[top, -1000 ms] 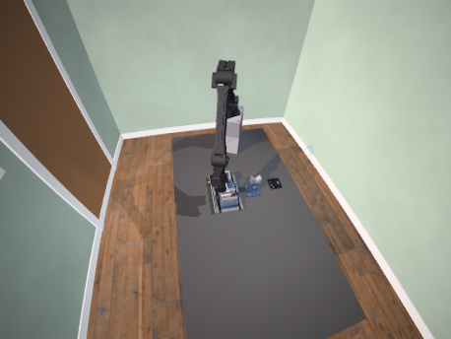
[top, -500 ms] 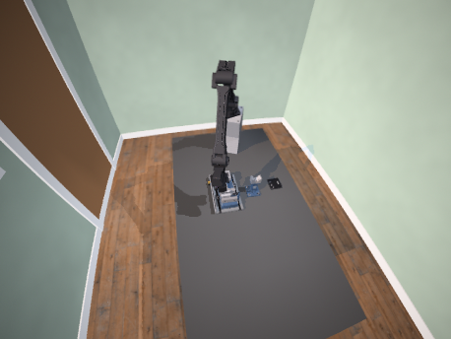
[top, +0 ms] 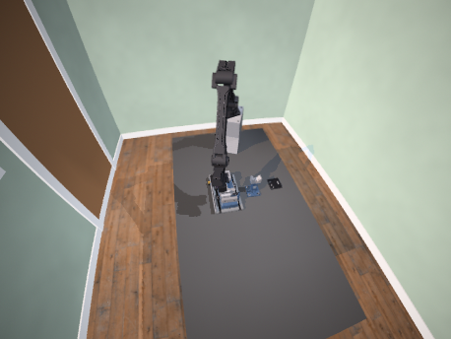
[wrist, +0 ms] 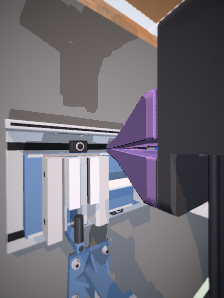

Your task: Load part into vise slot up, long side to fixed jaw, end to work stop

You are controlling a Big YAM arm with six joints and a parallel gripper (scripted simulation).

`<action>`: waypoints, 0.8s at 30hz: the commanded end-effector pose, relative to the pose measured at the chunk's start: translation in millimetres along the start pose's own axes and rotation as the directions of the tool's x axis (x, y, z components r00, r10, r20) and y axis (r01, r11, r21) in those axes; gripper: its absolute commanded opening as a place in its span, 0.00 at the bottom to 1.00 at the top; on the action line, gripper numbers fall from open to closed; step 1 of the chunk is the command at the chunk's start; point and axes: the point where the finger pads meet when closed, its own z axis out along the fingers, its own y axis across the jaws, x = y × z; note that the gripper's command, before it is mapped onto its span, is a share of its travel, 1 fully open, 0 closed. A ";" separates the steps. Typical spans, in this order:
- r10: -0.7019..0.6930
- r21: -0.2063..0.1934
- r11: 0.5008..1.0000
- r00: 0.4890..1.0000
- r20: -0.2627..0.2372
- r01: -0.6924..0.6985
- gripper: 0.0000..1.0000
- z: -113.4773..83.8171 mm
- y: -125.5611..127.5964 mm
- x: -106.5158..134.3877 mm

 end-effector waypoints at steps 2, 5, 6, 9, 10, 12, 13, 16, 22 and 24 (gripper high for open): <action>-0.004 0.005 1.000 1.000 0.015 0.004 0.00 -5.6 -6.2 -7.7; -0.004 0.005 1.000 1.000 0.014 0.004 0.00 -5.0 -6.2 -7.6; -0.004 0.005 1.000 1.000 0.014 0.004 0.00 -4.4 -6.1 -7.5; -0.004 0.004 1.000 1.000 0.013 0.004 0.00 -3.3 -6.1 -7.3; -0.005 0.004 1.000 1.000 0.011 0.004 0.00 -1.8 -6.0 -7.1; -0.005 0.003 1.000 1.000 0.008 0.005 0.00 2.7 -5.7 -6.4; -0.005 0.003 1.000 1.000 0.008 0.005 0.00 4.5 -5.9 -6.9; -0.004 0.010 1.000 1.000 0.028 0.004 0.00 2.6 -9.0 -14.8; -0.003 0.006 1.000 1.000 0.017 0.003 0.00 11.7 -7.9 -9.4; -0.003 0.006 1.000 1.000 0.018 0.003 0.00 14.1 -8.3 -9.6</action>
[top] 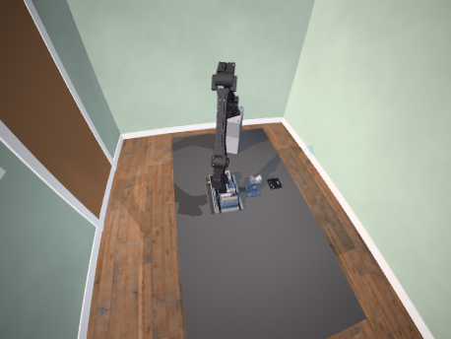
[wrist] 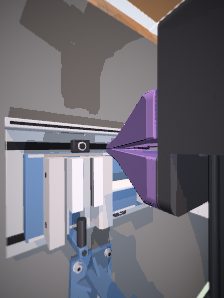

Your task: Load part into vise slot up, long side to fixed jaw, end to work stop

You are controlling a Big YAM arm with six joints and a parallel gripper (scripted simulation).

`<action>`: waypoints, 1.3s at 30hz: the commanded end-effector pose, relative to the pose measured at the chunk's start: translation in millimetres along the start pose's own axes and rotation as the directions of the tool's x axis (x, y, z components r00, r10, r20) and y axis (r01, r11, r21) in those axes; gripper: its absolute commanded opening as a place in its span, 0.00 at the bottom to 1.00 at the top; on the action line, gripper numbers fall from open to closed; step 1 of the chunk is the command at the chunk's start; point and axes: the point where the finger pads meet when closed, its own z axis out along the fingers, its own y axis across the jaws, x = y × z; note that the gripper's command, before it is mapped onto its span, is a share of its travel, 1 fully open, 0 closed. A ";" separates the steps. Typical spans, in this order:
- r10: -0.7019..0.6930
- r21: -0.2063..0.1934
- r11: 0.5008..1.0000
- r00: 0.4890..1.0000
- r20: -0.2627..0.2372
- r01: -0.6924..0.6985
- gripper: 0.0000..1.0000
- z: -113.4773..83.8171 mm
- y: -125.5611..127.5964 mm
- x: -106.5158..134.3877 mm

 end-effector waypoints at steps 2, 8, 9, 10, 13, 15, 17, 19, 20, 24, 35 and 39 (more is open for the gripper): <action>-0.002 0.007 1.000 1.000 0.020 0.002 0.00 4.2 -8.6 -9.7; 0.000 0.006 1.000 1.000 0.017 0.000 0.00 13.7 -9.2 -8.1; -0.001 0.005 1.000 1.000 0.013 0.001 0.00 16.1 -8.4 -5.4; -0.001 0.006 1.000 1.000 0.017 0.001 0.00 17.1 -9.2 -7.8; -0.001 0.009 1.000 1.000 0.027 0.001 0.00 20.3 -10.8 -13.9; -0.001 0.008 1.000 1.000 0.024 0.001 0.00 24.1 -10.2 -12.4; -0.001 0.010 1.000 1.000 0.028 0.000 0.00 24.7 -10.8 -13.0; -0.001 0.010 1.000 1.000 0.028 0.000 0.00 24.7 -10.8 -13.0; 0.000 0.023 1.000 0.998 0.066 -0.002 0.00 7.7 -16.3 -27.3; -0.001 0.009 1.000 1.000 0.026 0.000 0.00 34.3 -11.0 -13.6; 0.000 0.016 1.000 0.999 0.045 -0.001 0.00 33.4 -13.7 -21.0; -0.001 0.000 1.000 1.000 0.001 0.001 0.00 47.7 -6.5 -1.3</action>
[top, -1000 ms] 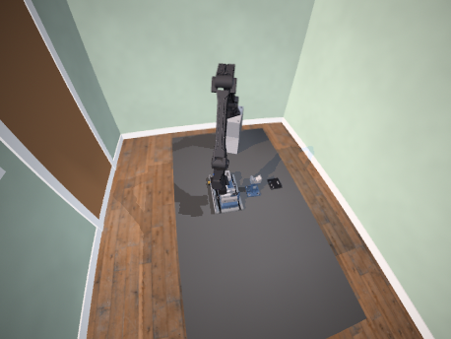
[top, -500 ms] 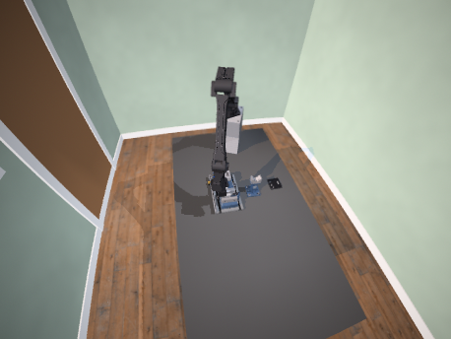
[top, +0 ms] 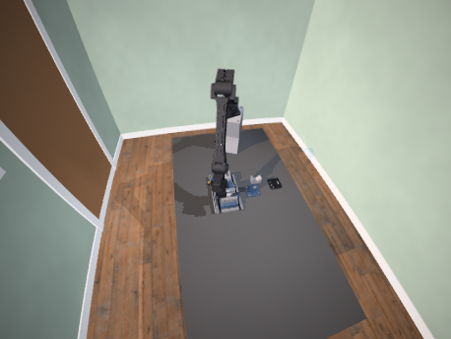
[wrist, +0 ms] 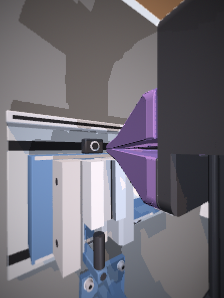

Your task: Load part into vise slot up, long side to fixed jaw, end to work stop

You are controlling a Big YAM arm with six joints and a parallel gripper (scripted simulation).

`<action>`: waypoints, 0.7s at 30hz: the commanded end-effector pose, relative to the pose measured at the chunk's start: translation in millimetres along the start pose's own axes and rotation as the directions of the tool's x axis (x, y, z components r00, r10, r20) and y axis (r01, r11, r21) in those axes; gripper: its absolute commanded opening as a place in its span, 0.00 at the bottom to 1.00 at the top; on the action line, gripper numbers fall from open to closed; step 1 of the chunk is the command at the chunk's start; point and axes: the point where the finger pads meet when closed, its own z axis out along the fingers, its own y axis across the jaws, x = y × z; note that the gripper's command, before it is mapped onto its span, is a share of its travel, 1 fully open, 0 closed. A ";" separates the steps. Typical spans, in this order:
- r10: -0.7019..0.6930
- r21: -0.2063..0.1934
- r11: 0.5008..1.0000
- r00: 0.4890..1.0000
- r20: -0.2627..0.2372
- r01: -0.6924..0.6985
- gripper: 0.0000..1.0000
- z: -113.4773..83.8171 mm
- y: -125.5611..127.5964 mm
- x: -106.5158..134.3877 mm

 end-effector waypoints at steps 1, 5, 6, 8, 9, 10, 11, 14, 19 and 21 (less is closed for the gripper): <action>-0.001 0.002 1.000 1.000 0.006 0.001 0.00 5.2 -6.8 -1.4; 0.000 0.011 1.000 1.000 0.030 0.000 0.00 -4.5 -10.2 -10.6; 0.000 0.010 1.000 1.000 0.029 0.000 0.00 -4.3 -10.2 -10.4; 0.000 0.009 1.000 1.000 0.025 0.000 0.00 -4.2 -9.8 -9.4; 0.000 0.009 1.000 1.000 0.025 0.000 0.00 -4.2 -9.8 -9.4; 0.000 0.009 1.000 1.000 0.025 0.000 0.00 -4.2 -9.8 -9.4; 0.000 0.009 1.000 1.000 0.025 0.000 0.00 -4.2 -9.8 -9.4; 0.000 0.009 1.000 1.000 0.025 0.000 0.00 -4.2 -9.8 -9.4; 0.000 0.009 1.000 1.000 0.025 0.000 0.00 -4.2 -9.8 -9.4; 0.000 0.009 1.000 1.000 0.025 0.000 0.00 -4.2 -9.8 -9.4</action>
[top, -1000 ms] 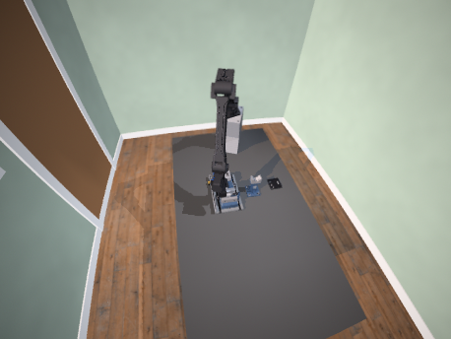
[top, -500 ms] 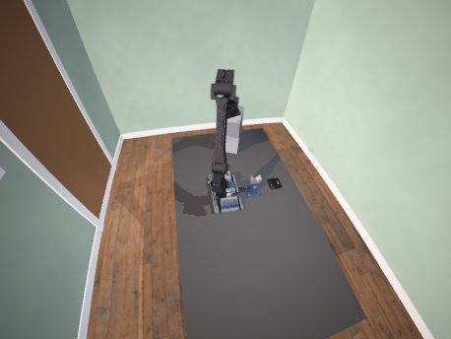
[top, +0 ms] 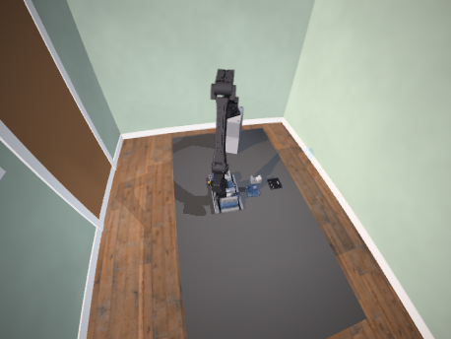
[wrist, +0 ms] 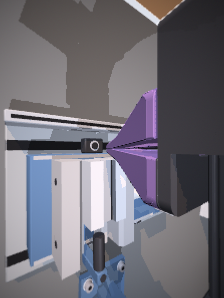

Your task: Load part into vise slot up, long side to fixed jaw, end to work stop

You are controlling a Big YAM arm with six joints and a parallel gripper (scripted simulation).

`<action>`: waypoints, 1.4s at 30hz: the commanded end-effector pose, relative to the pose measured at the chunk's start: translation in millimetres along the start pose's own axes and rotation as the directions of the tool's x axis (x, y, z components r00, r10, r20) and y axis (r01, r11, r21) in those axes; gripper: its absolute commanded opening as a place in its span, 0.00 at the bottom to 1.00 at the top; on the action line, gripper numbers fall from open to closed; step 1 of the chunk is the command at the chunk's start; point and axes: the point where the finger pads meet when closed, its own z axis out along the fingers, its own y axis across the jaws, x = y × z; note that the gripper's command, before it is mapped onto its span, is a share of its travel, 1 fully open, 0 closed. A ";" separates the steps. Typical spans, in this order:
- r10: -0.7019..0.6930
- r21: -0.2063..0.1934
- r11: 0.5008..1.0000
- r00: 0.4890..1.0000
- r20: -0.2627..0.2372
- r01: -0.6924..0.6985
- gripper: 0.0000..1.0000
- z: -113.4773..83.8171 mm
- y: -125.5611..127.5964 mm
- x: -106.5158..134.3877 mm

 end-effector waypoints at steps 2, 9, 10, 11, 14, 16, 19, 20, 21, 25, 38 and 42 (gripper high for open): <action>0.000 0.010 1.000 1.000 0.028 0.000 0.00 -6.2 -10.2 -10.6; 0.000 0.010 1.000 1.000 0.028 0.000 0.00 -6.2 -10.2 -10.6; 0.000 0.010 1.000 1.000 0.028 0.000 0.00 -6.2 -10.2 -10.6; 0.000 0.010 1.000 1.000 0.028 0.000 0.00 -6.2 -10.2 -10.6; 0.000 0.010 1.000 1.000 0.028 0.000 0.00 -6.2 -10.2 -10.6; 0.000 0.010 1.000 1.000 0.028 0.000 0.00 -6.2 -10.2 -10.6; 0.000 0.010 1.000 1.000 0.028 0.000 0.00 -6.2 -10.2 -10.6; 0.000 0.010 1.000 1.000 0.028 0.000 0.00 -6.2 -10.2 -10.6; 0.000 0.010 1.000 1.000 0.028 0.000 0.00 -6.2 -10.3 -10.6; 0.000 0.010 1.000 1.000 0.028 -0.001 0.00 -6.2 -11.4 -10.8; -0.002 0.009 1.000 1.000 0.029 0.001 0.00 -6.1 -11.5 -13.5; -0.002 0.010 1.000 1.000 0.029 0.001 0.00 -6.1 -11.5 -13.4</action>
